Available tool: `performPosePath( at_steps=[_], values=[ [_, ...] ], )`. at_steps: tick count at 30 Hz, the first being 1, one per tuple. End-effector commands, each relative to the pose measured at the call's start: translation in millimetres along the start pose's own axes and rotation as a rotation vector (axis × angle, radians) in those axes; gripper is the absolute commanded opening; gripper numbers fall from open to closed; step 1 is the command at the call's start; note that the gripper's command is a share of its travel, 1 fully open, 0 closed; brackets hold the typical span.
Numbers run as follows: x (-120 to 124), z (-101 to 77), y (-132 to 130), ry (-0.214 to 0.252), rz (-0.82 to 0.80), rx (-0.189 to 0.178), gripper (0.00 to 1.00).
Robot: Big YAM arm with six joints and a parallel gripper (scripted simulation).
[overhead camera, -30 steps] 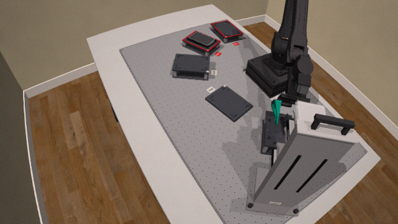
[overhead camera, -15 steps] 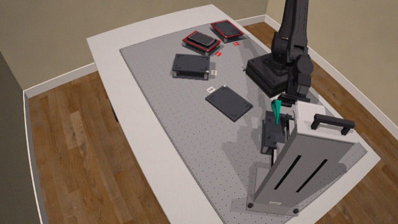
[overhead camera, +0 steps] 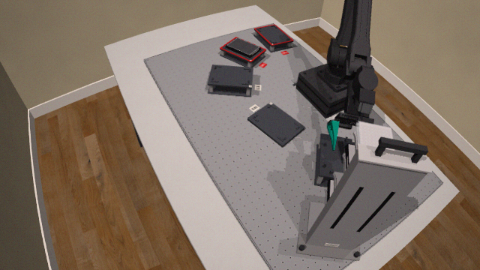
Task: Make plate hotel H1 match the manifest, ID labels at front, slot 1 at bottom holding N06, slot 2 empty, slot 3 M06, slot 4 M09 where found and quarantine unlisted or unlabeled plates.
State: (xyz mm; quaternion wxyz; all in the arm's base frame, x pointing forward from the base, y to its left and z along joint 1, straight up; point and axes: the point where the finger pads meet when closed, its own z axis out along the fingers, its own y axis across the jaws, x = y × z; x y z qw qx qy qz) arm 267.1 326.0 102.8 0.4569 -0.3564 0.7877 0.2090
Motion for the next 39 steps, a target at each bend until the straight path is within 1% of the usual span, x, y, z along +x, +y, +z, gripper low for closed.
performPosePath(
  at_steps=[1, 12, 13, 15, 17, 26, 30, 32, 33, 35, 39],
  values=[
    [-22, 1.5, 0, -0.044, 0.001, -0.002, 1.0],
    [-22, 1.5, 0, -0.044, 0.001, -0.002, 1.0],
    [-8, -5.1, -2, -0.027, -0.004, 0.001, 1.0],
    [-8, -5.1, -2, -0.027, -0.004, 0.001, 1.0],
    [-4, -7.9, -1, -0.015, -0.004, 0.0, 1.0],
    [4, -20.7, 3, -0.014, -0.004, -0.007, 1.0],
    [8, -26.3, 2, -0.014, 0.0, -0.004, 1.0],
    [8, -26.3, 2, -0.014, 0.0, -0.004, 1.0],
    [-15, -17.9, 3, -0.062, 0.002, -0.007, 1.0],
    [13, -21.0, 2, -0.021, 0.0, -0.006, 1.0],
    [20, -19.4, 2, -0.02, 0.001, -0.006, 1.0]
  ],
)
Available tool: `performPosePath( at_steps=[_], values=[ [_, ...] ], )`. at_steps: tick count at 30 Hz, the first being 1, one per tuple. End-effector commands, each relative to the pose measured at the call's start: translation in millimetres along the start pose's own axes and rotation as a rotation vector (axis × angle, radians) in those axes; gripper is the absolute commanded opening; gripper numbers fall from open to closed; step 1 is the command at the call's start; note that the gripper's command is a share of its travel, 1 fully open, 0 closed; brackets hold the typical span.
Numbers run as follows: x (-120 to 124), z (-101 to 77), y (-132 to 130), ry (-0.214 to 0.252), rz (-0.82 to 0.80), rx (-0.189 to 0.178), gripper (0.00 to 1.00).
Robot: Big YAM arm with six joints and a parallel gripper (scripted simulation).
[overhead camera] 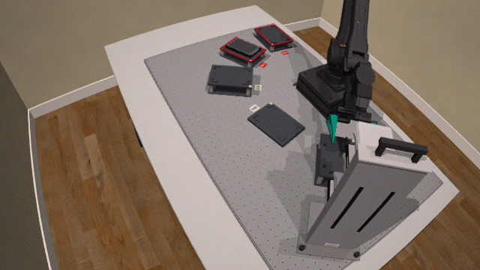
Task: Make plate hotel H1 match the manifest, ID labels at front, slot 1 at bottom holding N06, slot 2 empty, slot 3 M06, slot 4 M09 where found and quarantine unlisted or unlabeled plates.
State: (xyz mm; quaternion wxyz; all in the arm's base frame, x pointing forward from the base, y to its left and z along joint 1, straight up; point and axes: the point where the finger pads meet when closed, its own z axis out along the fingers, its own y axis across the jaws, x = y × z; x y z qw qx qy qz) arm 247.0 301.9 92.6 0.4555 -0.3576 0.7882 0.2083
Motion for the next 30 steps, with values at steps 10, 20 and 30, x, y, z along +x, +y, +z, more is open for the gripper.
performPosePath(
  at_steps=[10, 20, 30],
  values=[
    [9, 6.2, 3, -0.023, 0.004, -0.004, 1.0],
    [25, 10.5, 3, -0.023, 0.006, -0.005, 1.0],
    [39, 13.6, 3, -0.021, 0.008, -0.004, 1.0]
  ],
)
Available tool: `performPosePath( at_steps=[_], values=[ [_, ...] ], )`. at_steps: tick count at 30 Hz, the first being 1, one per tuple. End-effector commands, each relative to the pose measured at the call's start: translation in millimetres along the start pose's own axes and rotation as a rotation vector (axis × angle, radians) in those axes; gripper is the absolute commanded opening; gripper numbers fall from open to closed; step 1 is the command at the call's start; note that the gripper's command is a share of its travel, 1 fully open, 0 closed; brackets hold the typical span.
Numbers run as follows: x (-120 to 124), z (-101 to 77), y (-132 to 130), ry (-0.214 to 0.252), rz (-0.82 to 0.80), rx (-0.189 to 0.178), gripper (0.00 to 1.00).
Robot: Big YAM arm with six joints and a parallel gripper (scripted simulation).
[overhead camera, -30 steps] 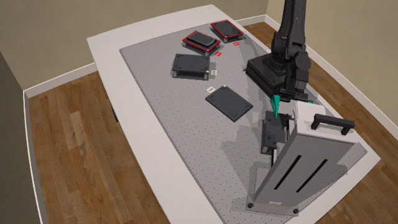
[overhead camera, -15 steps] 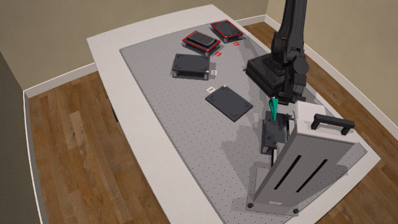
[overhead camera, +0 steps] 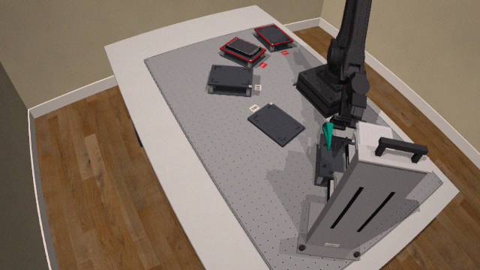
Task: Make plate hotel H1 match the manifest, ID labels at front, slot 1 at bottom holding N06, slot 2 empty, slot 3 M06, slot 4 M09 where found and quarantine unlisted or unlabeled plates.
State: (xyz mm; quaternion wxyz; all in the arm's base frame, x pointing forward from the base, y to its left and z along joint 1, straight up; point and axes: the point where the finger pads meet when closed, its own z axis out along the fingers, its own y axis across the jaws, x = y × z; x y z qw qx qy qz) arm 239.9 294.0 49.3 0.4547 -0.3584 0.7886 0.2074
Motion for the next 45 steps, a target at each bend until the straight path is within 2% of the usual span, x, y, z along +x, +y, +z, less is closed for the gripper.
performPosePath(
  at_steps=[1, 5, 6, 11, 14, 15, 17, 25, 26, 45],
  values=[
    [-2, 1.6, 3, -0.024, 0.009, -0.005, 1.0],
    [5, 3.2, 3, -0.023, 0.009, -0.005, 1.0],
    [-17, 13.1, 3, -0.062, 0.011, -0.005, 1.0],
    [-21, 21.0, 0, -0.062, 0.011, 0.001, 1.0],
    [-20, 22.6, 0, -0.057, 0.01, 0.002, 1.0],
    [0, 15.3, -2, -0.017, 0.009, 0.004, 1.0],
    [-21, 27.2, -2, -0.054, 0.01, 0.004, 1.0],
    [-27, 38.8, -2, -0.058, 0.005, 0.004, 1.0],
    [-19, 32.8, 1, -0.041, 0.003, -0.001, 1.0],
    [-19, 32.8, 1, -0.041, 0.003, -0.001, 1.0]
  ],
)
